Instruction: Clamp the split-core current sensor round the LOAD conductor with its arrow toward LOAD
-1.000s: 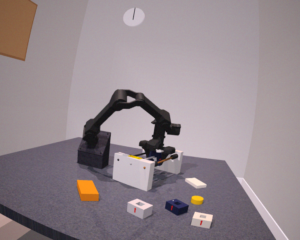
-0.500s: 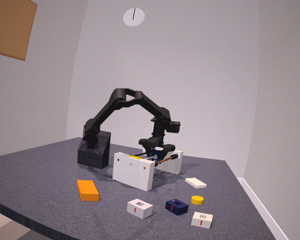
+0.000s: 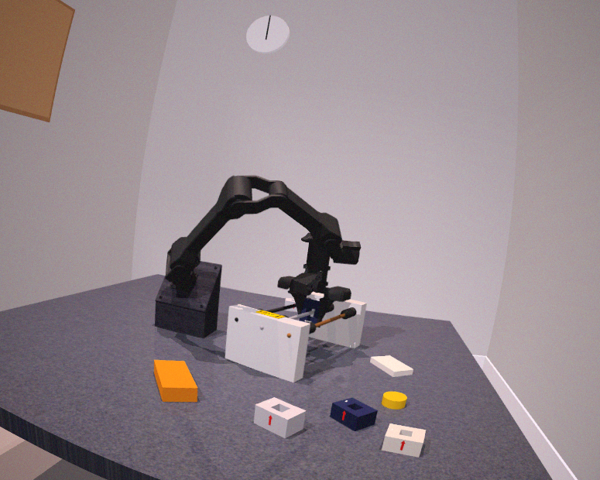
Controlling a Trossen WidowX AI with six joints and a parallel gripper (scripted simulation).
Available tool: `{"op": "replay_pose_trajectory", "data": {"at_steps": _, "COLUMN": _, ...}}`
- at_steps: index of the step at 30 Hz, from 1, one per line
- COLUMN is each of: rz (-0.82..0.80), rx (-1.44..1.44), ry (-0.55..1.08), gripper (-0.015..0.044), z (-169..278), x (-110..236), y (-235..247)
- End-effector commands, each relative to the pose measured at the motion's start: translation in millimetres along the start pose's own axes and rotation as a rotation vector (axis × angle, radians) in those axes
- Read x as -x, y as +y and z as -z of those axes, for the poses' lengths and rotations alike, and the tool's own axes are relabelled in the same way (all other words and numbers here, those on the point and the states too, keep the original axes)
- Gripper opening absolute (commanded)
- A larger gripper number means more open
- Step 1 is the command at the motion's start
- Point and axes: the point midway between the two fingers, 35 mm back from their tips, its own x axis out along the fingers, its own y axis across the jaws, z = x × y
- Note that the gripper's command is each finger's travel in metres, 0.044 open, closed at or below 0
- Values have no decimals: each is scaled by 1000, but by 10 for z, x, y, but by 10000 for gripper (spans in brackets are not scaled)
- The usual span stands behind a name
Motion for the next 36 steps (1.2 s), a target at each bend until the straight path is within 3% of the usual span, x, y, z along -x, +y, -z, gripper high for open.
{"op": "replay_pose_trajectory", "data": {"at_steps": 1, "rz": 1, "rx": 1, "ry": -1, "gripper": 105, "z": -2, "x": -3, "y": -2}}
{"op": "replay_pose_trajectory", "data": {"at_steps": 14, "rz": 4, "rx": 1, "ry": 0, "gripper": 440, "z": 9, "x": 6, "y": -1}}
{"op": "replay_pose_trajectory", "data": {"at_steps": 26, "rz": 0, "rx": 1, "ry": -1, "gripper": 127, "z": 0, "x": 1, "y": 0}}
{"op": "replay_pose_trajectory", "data": {"at_steps": 36, "rz": 0, "rx": 1, "ry": -1, "gripper": 61, "z": 0, "x": 1, "y": 0}}
